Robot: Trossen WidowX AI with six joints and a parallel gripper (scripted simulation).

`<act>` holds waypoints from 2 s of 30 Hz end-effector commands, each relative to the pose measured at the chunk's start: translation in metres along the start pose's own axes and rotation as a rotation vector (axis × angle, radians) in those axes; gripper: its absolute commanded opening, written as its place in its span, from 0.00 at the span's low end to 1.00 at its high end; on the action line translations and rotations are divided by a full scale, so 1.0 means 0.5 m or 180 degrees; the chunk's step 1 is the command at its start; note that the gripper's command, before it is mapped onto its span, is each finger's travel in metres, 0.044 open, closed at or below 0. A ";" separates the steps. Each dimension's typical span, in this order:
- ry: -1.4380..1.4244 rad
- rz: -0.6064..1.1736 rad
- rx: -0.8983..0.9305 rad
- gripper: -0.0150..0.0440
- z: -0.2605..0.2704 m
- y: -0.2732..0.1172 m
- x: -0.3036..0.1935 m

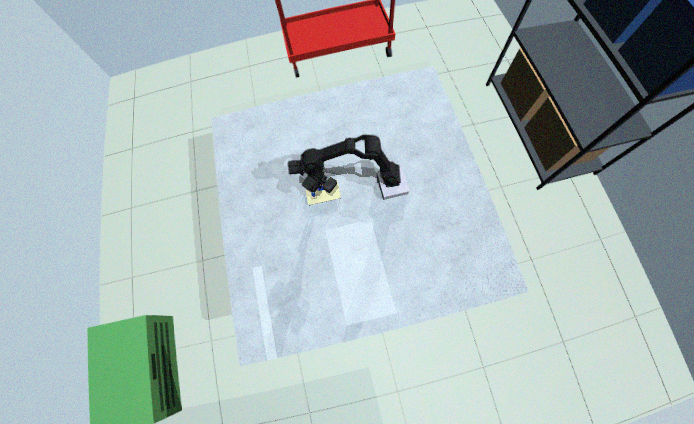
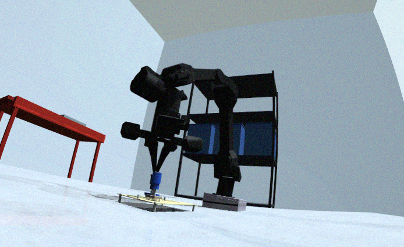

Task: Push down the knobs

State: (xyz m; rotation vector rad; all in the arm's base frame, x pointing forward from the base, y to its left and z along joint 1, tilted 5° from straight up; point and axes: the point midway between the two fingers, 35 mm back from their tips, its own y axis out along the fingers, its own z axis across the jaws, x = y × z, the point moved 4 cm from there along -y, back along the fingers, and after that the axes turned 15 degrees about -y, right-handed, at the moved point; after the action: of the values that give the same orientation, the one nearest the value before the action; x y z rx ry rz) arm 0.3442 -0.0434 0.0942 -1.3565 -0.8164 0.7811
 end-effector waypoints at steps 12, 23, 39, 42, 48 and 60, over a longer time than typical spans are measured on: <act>0.0002 -0.0015 0.0004 0.25 0.000 0.001 0.001; 0.0002 -0.0015 0.0004 0.25 0.000 0.005 0.001; 0.0002 -0.0015 0.0004 0.25 0.000 0.009 0.001; 0.0002 -0.0015 0.0004 0.25 0.000 0.009 0.001; 0.0002 -0.0015 0.0004 0.25 0.000 0.009 0.001; 0.0002 -0.0015 0.0004 0.25 0.000 0.013 0.001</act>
State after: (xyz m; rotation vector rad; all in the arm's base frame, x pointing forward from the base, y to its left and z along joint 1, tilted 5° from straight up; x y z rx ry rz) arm 0.3435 -0.0432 0.0906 -1.3568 -0.8171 0.7809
